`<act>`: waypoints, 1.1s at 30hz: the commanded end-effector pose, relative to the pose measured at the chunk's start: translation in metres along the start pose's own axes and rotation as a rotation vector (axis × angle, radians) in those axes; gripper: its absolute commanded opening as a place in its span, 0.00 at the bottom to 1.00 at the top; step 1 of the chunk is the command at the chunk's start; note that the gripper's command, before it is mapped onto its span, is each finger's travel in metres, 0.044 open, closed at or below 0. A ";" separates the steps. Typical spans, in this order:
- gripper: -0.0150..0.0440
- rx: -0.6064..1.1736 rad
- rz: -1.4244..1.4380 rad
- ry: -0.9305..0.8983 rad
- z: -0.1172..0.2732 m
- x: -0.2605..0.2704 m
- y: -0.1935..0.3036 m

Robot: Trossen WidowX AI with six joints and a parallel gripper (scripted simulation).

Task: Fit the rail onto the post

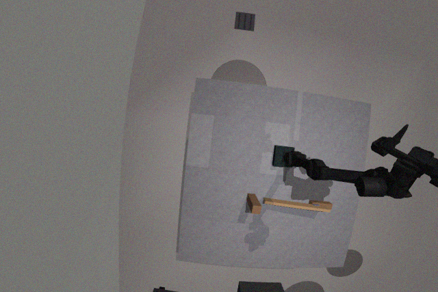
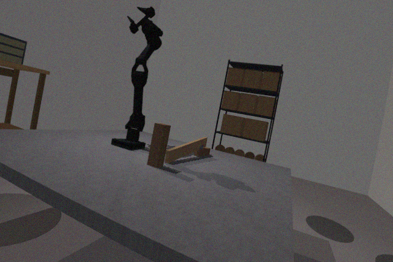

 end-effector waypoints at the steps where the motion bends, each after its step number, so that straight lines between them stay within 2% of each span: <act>1: 0.98 -0.006 -0.005 -0.003 0.000 0.000 -0.001; 2: 1.00 -0.023 -0.019 -0.010 0.001 0.001 -0.006; 10: 1.00 -0.288 -0.223 -0.173 0.031 0.012 -0.069; 20: 1.00 -0.591 -0.486 -0.464 0.102 0.024 -0.134; 27: 1.00 -0.738 -0.561 -0.712 0.158 0.033 -0.152; 33: 1.00 -0.807 -0.596 -0.849 0.191 0.037 -0.158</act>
Point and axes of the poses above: the point midway between the two fingers, 35 mm back from their tips, its own z axis back along the fingers, its own x axis across the jaws, y = z × x, the point moved 9 cm from there along z, back along the fingers, and after that the axes turned 14 degrees about z, right-handed, at the moved point
